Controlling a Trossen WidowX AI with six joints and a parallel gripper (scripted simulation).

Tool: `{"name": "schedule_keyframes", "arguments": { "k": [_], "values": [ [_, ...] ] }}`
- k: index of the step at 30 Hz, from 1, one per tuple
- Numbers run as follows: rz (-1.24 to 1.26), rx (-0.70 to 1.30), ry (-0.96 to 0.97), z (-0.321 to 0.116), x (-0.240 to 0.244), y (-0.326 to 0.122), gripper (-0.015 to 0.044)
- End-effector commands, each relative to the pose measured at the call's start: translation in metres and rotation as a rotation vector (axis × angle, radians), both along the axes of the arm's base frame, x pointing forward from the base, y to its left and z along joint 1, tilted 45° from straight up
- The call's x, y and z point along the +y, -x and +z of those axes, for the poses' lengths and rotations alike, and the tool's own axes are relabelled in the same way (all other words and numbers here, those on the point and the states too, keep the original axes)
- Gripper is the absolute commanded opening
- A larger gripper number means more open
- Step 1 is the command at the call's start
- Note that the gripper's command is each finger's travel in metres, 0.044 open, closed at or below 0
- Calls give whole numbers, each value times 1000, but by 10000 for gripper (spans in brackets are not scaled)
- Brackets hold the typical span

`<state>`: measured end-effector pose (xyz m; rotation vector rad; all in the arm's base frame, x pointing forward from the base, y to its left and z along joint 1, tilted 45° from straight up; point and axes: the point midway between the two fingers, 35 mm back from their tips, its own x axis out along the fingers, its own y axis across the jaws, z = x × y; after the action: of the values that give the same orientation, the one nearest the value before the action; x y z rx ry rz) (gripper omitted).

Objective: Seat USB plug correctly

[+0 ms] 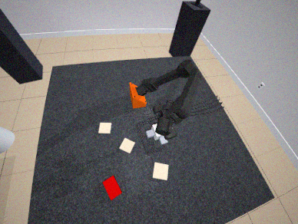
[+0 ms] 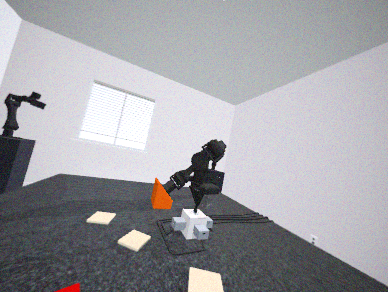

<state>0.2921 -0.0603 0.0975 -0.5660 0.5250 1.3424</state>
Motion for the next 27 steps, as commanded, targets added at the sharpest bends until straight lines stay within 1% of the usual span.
{"name": "schedule_keyframes", "arguments": {
  "k": [1,27],
  "values": [
    [-5,1,-6,0,1,0,0],
    [-5,1,-6,-3,3,-1,0]
  ]
}}
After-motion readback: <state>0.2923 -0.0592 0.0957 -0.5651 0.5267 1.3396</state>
